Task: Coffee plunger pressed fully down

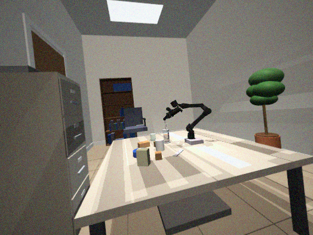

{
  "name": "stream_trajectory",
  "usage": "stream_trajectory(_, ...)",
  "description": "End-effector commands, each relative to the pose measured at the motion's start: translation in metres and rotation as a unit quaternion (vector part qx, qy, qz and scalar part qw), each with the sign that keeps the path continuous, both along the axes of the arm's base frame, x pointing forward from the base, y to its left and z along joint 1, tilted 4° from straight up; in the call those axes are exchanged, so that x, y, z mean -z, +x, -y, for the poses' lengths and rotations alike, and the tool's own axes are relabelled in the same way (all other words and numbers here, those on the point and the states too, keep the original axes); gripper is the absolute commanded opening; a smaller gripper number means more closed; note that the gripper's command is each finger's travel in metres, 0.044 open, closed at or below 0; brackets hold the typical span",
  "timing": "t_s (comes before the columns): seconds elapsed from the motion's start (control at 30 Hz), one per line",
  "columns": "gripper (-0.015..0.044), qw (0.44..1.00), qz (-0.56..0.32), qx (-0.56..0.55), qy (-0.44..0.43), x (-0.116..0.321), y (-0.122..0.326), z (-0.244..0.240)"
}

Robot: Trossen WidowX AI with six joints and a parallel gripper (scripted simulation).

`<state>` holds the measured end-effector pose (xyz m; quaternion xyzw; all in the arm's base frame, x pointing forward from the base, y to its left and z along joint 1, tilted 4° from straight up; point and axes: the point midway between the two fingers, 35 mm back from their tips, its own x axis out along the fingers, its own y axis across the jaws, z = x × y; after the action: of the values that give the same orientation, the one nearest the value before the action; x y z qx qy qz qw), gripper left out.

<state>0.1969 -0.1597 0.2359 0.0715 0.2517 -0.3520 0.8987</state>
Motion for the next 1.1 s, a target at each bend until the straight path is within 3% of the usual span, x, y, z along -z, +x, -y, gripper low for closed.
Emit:
stream_trajectory(0.0, 0.0123, 1.0, -0.009, -0.001, 0.006, 0.014, 0.0, 0.0)
stream_trajectory(1.07, 0.0123, 1.0, -0.009, -0.001, 0.006, 0.066, 0.001, 0.005)
